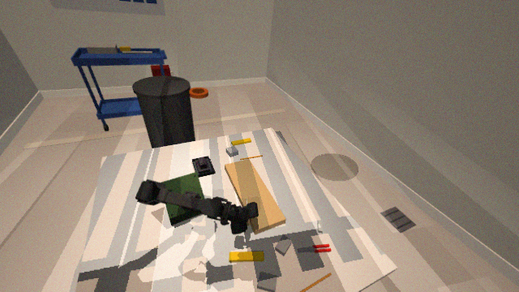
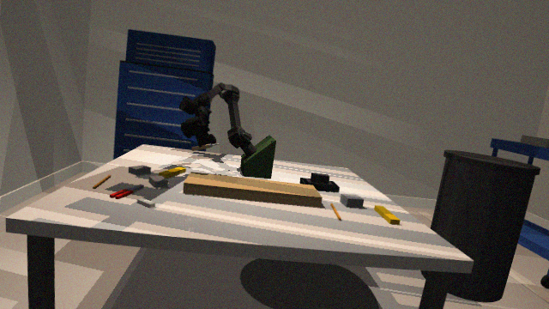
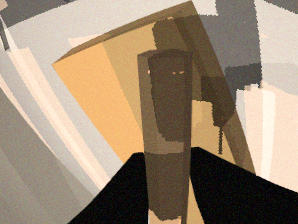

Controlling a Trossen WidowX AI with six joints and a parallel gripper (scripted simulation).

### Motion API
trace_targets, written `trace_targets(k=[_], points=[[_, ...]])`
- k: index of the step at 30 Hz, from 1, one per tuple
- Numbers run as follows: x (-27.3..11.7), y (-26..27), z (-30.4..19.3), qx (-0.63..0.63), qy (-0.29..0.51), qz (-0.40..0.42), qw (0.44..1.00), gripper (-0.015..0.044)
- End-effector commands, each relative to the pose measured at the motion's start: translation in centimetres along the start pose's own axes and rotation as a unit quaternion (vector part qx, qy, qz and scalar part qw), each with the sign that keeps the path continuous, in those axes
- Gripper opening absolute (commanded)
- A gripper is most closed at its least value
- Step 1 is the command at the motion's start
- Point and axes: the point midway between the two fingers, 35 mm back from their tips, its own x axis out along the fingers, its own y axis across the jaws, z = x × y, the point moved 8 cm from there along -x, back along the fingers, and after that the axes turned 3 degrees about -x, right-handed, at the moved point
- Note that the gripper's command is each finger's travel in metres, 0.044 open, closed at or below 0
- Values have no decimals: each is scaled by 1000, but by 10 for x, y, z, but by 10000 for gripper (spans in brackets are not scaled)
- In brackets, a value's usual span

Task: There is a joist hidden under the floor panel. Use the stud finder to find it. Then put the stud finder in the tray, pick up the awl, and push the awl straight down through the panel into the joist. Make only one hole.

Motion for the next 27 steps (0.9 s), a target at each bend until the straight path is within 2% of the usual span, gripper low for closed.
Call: trace_targets(k=[1, 14, 27], points=[[-2, 1, 0, -58, 5, 33, 998, 0], [-8, 3, 2, -272, -14, 133, 953, 0], [-16, 4, 3, -484, -79, 215, 845, 0]])
